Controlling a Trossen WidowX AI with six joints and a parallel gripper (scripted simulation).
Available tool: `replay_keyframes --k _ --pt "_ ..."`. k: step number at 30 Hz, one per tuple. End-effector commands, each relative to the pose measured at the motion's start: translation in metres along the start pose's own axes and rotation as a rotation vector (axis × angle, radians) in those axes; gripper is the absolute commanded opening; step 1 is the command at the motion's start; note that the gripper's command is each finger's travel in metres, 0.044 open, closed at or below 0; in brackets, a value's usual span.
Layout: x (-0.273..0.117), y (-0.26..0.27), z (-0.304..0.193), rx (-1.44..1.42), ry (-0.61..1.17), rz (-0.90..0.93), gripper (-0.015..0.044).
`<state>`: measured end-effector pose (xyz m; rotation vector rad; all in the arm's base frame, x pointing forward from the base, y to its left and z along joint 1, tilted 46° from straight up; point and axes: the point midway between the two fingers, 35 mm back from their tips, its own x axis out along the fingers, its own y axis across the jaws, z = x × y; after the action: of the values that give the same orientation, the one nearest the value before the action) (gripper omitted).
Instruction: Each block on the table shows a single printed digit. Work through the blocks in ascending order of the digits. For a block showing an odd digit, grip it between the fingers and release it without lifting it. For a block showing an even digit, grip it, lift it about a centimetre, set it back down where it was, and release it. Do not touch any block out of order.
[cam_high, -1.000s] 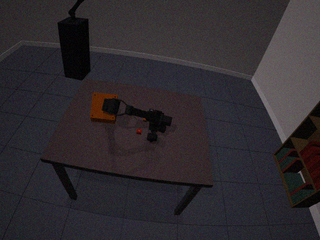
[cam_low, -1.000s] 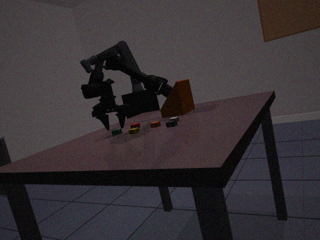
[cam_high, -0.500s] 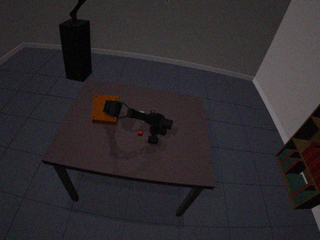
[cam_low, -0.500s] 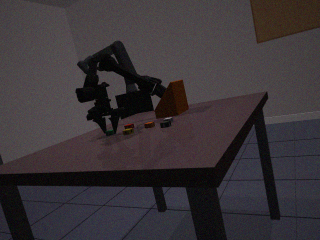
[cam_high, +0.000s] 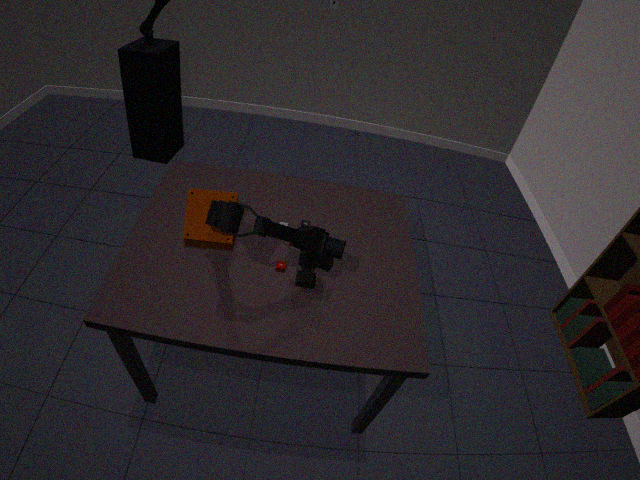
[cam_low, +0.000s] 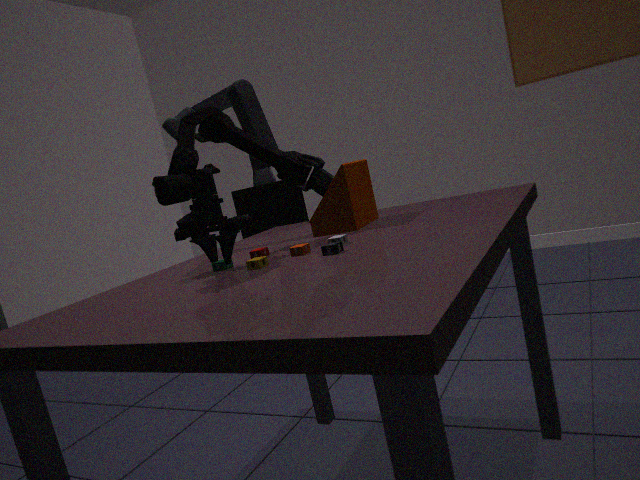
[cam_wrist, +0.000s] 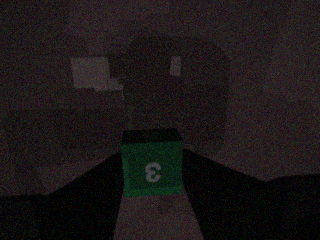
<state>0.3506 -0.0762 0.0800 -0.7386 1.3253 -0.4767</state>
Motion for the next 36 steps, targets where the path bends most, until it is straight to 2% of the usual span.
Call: replay_keyframes --k 1,2,13,16,19,23,25,30,34,36 --pt "0.001 0.002 -0.001 -0.007 0.003 0.004 0.0120" --pt "0.001 0.002 -0.001 -0.007 0.003 0.004 0.0120" --pt "0.001 0.002 -0.001 -0.007 0.003 0.004 0.0400" --pt "-0.002 0.002 -0.001 -0.007 0.003 0.004 0.0400" --pt "-0.032 0.002 -0.001 -0.007 0.003 0.006 0.0400" --pt "-0.035 0.002 -0.001 -0.007 0.003 0.006 0.0400" --pt "-0.045 0.002 0.000 -0.007 0.003 0.008 0.0348" --pt "-0.113 0.002 0.000 -0.008 0.004 0.009 0.0216" --pt "-0.116 0.002 -0.001 -0.008 0.004 0.009 0.0120" --pt "-0.116 0.002 -0.001 -0.008 0.004 0.009 0.0120"
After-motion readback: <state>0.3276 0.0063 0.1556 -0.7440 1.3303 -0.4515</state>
